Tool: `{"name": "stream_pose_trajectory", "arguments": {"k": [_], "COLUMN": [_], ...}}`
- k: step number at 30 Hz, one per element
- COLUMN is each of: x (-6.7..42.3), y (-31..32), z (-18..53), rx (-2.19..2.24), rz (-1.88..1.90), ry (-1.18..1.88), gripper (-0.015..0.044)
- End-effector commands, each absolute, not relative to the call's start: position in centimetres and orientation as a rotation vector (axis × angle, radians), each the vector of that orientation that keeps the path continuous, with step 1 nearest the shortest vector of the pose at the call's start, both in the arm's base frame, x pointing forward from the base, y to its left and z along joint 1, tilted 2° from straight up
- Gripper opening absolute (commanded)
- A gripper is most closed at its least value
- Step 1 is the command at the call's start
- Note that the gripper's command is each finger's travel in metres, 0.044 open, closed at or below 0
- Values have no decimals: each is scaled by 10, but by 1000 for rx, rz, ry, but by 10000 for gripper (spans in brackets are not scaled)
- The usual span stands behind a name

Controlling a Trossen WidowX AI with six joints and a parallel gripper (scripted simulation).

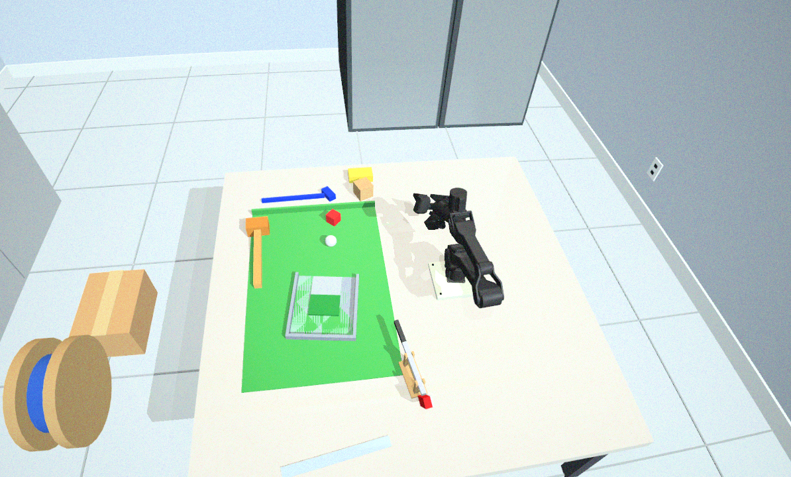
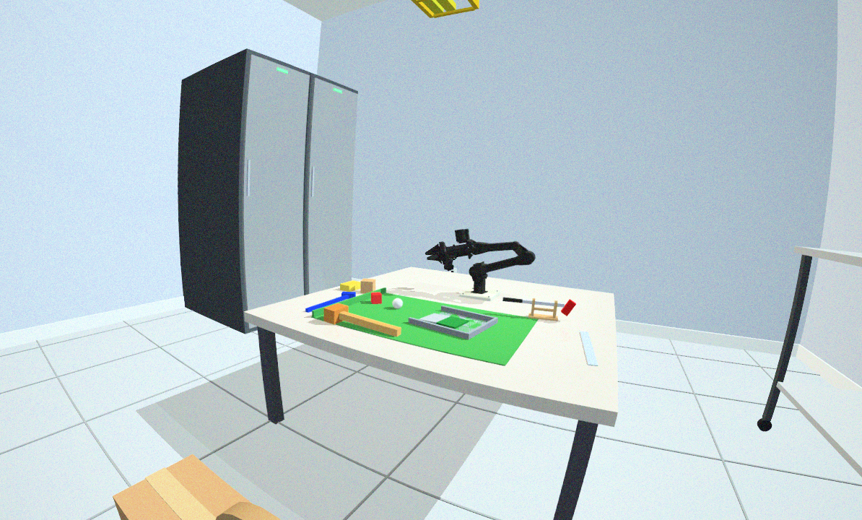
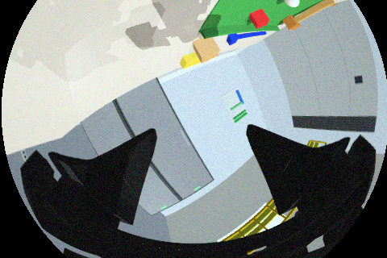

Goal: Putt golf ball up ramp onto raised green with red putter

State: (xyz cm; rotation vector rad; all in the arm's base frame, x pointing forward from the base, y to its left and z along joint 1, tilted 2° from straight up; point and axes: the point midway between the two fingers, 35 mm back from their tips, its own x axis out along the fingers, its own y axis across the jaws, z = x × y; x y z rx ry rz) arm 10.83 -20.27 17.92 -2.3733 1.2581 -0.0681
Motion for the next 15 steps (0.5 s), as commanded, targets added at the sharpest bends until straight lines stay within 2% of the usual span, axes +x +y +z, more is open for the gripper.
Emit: {"name": "stream_pose_trajectory", "arguments": {"k": [1,2,9,15], "x": [110,115,180,229], "y": [-202,-200,-165,-118], "z": [179,179,181,179], "rx": [-2369,-2355,-2132,-1908], "rz": [-65,-56,130,364], "ry": [1247,1212,820,599], "gripper": [426,440,440,440]}}
